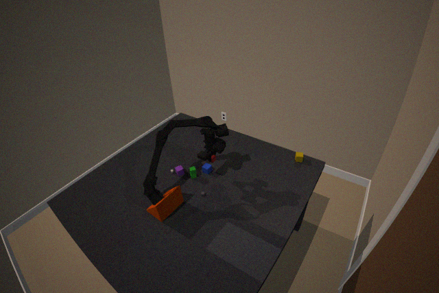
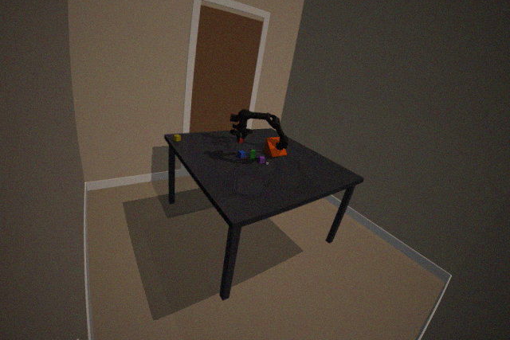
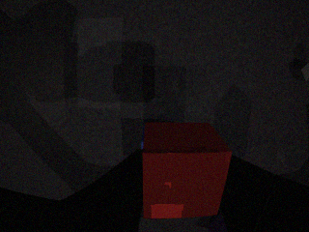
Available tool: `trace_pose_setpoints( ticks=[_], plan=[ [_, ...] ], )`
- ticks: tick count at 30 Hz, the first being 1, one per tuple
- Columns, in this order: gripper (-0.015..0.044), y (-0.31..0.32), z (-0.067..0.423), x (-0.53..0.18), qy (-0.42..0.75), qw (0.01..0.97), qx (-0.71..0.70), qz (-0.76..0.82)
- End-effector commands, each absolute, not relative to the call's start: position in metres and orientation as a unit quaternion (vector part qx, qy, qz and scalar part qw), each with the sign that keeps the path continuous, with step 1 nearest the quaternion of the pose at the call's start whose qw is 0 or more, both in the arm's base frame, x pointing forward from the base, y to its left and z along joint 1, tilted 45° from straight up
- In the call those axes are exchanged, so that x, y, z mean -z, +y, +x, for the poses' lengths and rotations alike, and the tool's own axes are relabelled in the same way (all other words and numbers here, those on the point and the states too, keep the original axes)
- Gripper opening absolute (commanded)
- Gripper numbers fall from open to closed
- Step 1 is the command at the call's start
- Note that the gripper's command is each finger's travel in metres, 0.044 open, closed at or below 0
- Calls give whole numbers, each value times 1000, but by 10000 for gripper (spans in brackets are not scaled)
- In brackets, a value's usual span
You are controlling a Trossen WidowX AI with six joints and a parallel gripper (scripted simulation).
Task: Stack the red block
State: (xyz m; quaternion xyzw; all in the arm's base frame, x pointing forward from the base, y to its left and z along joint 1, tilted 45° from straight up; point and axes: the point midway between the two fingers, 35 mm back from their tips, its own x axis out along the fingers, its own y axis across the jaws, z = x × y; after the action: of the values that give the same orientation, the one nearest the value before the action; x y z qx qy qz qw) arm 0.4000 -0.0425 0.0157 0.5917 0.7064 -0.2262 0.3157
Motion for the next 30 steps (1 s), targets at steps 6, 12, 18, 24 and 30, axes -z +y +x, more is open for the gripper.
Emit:
trace_pose_setpoints(
  ticks=[6,12,18,24,30],
  plan=[
    [0,-48,401,-21,708,317,226,589],
    [0,-44,393,-30,709,316,226,588],
    [0,-35,378,-44,709,316,226,588],
    [0,-26,362,-56,709,315,226,588],
    [0,-17,345,-66,710,315,227,588]
  ],
)
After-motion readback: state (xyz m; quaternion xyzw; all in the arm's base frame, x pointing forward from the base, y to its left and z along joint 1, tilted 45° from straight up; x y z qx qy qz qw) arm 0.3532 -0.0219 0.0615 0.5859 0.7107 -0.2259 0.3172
